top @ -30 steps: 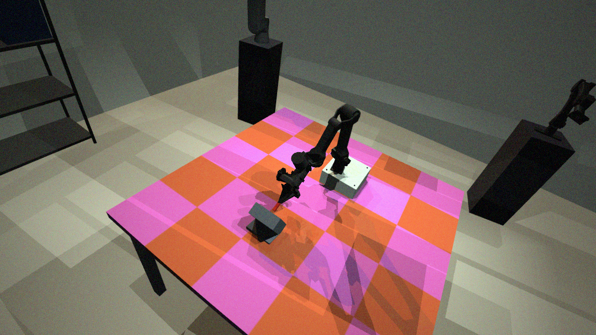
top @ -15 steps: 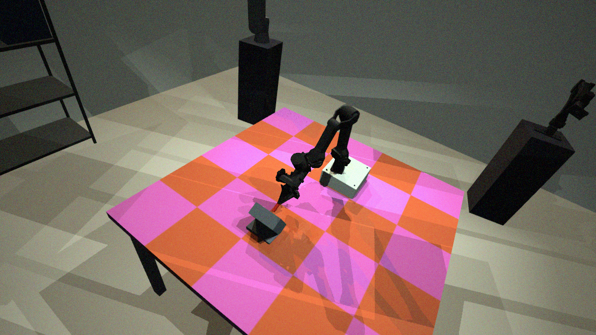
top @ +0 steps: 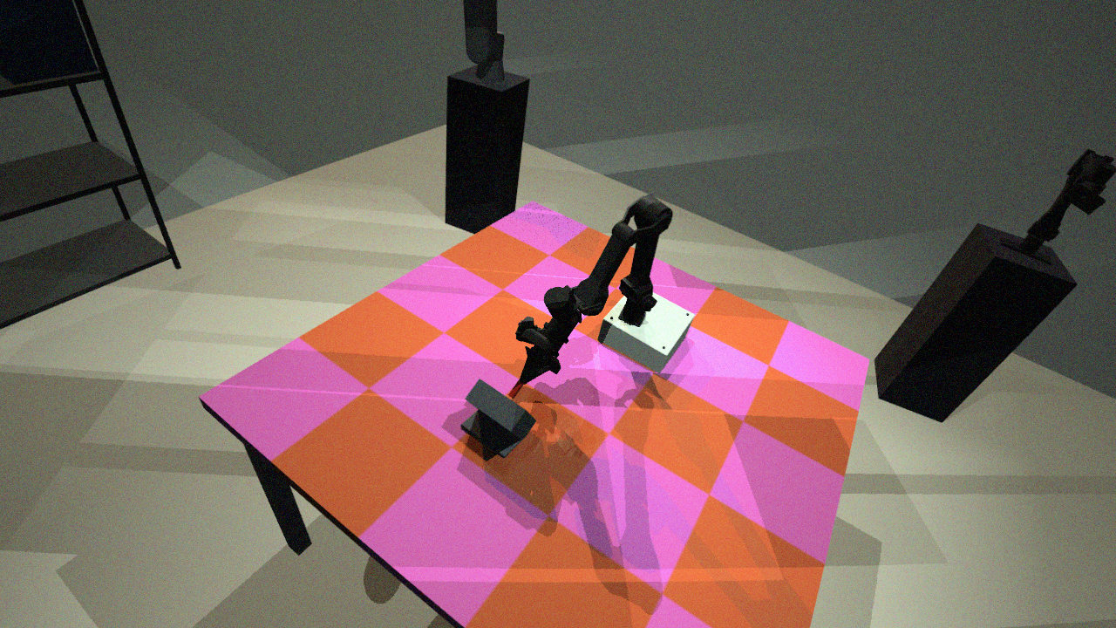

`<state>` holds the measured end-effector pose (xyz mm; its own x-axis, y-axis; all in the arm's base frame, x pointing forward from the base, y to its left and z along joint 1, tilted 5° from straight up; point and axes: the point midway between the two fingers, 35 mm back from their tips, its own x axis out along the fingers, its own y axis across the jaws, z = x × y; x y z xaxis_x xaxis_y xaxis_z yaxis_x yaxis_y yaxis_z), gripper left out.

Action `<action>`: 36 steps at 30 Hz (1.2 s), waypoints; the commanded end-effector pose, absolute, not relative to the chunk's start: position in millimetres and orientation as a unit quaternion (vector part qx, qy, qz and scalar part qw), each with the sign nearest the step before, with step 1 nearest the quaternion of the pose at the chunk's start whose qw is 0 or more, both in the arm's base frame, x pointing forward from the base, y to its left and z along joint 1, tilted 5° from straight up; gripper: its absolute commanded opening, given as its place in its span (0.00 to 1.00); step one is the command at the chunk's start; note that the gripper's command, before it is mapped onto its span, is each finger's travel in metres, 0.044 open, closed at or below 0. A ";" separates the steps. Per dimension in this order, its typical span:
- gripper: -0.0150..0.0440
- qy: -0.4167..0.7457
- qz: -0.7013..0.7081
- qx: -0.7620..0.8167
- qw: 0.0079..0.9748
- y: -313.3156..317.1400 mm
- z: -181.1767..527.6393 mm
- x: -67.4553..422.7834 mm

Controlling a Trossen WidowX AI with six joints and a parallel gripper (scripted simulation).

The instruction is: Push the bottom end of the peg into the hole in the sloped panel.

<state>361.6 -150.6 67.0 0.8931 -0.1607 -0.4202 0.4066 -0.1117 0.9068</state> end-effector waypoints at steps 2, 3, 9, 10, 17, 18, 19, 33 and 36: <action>0.25 0.088 -0.217 0.714 0.660 -151.1 63.5 362.7; 0.25 0.088 -0.217 0.714 0.660 -151.1 63.3 362.8; 0.25 0.088 -0.216 0.714 0.660 -151.6 61.5 364.6; 0.25 0.088 -0.216 0.714 0.660 -151.7 61.2 365.2; 0.25 0.087 -0.216 0.714 0.660 -152.8 59.4 369.1; 0.25 0.087 -0.216 0.714 0.660 -153.0 59.3 369.7; 0.25 0.087 -0.216 0.714 0.660 -153.1 59.3 369.9; 0.25 0.087 -0.216 0.714 0.660 -154.8 56.5 377.2; 0.25 0.087 -0.216 0.714 0.660 -155.1 55.6 378.9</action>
